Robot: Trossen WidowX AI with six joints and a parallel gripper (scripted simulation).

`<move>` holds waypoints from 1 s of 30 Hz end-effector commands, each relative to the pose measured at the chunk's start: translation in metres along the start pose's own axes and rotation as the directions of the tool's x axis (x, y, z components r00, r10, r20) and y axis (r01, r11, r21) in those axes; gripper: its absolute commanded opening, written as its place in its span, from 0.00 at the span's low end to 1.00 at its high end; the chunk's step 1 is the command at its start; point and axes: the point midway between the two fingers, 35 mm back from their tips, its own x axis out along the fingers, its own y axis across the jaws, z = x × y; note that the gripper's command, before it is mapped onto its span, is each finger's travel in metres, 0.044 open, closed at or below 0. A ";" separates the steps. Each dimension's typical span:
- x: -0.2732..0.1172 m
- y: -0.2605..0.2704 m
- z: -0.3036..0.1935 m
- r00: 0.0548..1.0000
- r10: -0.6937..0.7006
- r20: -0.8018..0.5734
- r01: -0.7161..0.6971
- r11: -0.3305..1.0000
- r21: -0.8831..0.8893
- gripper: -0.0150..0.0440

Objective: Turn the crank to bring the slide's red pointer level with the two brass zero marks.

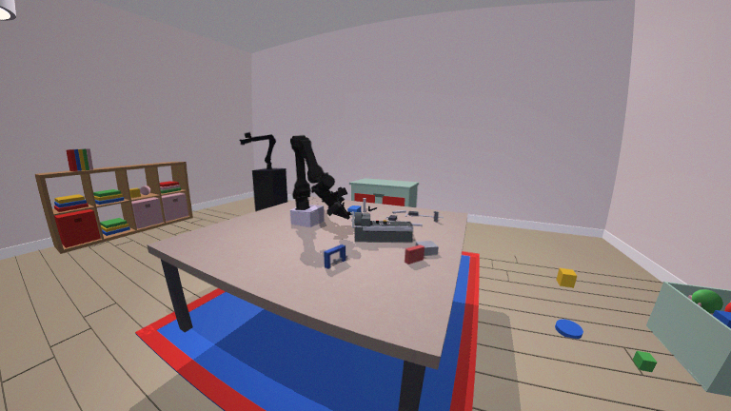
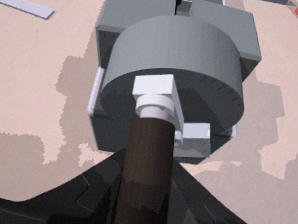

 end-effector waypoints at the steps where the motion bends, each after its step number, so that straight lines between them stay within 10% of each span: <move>1: 0.002 0.009 -0.002 1.000 0.027 -0.002 -0.027 1.000 0.008 0.25; 30: 0.003 0.010 -0.003 1.000 0.027 -0.002 -0.027 1.000 0.008 0.25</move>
